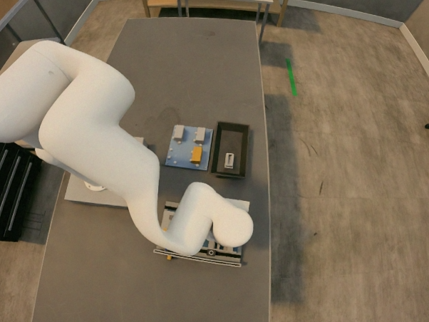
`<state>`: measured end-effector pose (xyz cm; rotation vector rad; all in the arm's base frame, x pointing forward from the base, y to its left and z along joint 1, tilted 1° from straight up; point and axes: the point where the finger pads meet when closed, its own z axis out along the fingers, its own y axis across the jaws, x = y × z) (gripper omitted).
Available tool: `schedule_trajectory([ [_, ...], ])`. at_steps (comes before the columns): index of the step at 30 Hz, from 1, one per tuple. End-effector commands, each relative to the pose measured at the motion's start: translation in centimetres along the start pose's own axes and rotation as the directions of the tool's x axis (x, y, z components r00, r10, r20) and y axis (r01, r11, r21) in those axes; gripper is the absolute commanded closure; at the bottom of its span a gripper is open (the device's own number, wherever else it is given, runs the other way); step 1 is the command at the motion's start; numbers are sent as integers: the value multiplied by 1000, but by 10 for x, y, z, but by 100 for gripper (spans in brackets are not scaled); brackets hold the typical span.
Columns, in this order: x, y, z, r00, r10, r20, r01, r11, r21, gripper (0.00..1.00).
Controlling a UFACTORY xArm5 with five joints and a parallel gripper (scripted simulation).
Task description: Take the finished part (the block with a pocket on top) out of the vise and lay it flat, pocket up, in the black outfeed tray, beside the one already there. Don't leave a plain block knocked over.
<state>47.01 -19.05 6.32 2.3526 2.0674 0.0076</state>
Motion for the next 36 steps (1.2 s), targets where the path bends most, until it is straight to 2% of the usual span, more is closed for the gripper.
schedule_trajectory([
  [1, 0, 1, -1, 1000, 0, 1, 0, 1000, -4, 100],
  [23, 0, 1, -3, 1000, 0, 1, 0, 1000, -4, 100],
  [36, 0, 1, -20, 1000, 0, 1, 0, 1000, -4, 100],
])
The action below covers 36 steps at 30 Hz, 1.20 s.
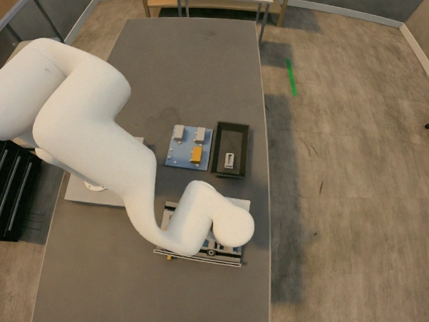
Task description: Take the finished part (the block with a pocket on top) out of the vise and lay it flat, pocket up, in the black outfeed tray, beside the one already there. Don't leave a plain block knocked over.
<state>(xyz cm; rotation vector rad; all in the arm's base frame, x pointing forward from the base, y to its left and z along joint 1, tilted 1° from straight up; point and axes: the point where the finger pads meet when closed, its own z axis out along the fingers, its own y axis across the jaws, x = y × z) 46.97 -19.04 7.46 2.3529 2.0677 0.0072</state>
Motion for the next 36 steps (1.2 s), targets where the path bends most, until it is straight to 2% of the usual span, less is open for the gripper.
schedule_trajectory([
  [1, 0, 1, -10, 1000, 0, 1, 0, 1000, -4, 100],
  [17, 0, 1, -32, 1000, 0, 1, 0, 1000, -4, 100],
  [31, 0, 1, -36, 1000, 0, 1, 0, 1000, -4, 100],
  [36, 22, 9, -36, 1000, -2, 0, 2, 1000, -4, 100],
])
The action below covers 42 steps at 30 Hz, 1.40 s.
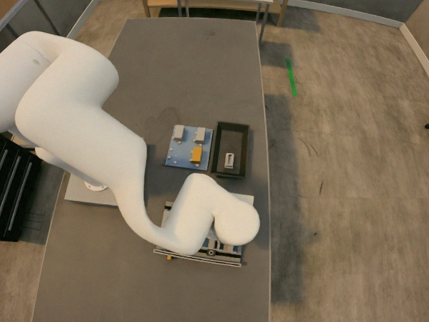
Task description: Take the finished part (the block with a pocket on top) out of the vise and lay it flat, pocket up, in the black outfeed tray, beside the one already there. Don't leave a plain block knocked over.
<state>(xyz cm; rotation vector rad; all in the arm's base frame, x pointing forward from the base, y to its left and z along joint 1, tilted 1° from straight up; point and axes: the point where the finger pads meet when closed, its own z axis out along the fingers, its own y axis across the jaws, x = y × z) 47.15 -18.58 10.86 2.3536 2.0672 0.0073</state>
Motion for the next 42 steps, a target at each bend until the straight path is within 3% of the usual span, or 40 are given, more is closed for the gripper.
schedule_trajectory([
  [1, 18, 7, -2, 1000, -2, 0, 2, 1000, -4, 100],
  [4, 39, 14, -2, 1000, -4, 0, 4, 1000, -4, 100],
  [8, 100, 26, -2, 1000, -8, -2, 8, 1000, -4, 100],
  [12, 146, 26, -2, 1000, -13, -4, 13, 1000, -4, 100],
  [17, 206, 19, -2, 1000, -20, -7, 20, 1000, -3, 100],
  [19, 206, 19, -2, 1000, -20, -7, 20, 1000, -3, 100],
  [20, 241, 16, -2, 1000, -21, -7, 21, 1000, -2, 100],
  [32, 377, -13, -2, 1000, -26, -8, 26, 1000, -1, 100],
  [42, 383, -14, -2, 1000, -26, -8, 26, 1000, -1, 100],
])
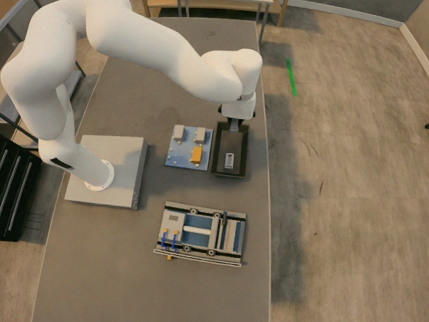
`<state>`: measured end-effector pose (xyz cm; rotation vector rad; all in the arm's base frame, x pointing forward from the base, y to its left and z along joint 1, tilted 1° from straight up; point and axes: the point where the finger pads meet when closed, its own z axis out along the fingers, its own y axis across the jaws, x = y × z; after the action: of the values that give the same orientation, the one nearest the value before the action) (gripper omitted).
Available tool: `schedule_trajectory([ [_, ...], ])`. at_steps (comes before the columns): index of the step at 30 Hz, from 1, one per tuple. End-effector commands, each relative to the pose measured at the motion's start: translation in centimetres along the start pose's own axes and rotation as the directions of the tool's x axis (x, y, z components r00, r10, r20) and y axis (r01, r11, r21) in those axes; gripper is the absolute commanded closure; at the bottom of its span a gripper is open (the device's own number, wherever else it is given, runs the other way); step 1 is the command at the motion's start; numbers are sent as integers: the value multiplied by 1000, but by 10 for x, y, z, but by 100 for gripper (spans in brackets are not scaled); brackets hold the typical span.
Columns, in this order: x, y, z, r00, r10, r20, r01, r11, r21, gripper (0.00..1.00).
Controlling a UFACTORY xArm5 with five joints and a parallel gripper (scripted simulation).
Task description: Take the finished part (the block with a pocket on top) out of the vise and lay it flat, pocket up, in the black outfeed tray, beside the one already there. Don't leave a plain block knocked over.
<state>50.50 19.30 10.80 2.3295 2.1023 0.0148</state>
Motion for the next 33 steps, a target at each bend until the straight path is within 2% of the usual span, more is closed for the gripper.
schedule_trajectory([
  [1, 4, 2, -2, 1000, 1, -1, -1, 1000, -2, 100],
  [33, 8, 3, -2, 1000, 2, -1, -2, 1000, -2, 100],
])
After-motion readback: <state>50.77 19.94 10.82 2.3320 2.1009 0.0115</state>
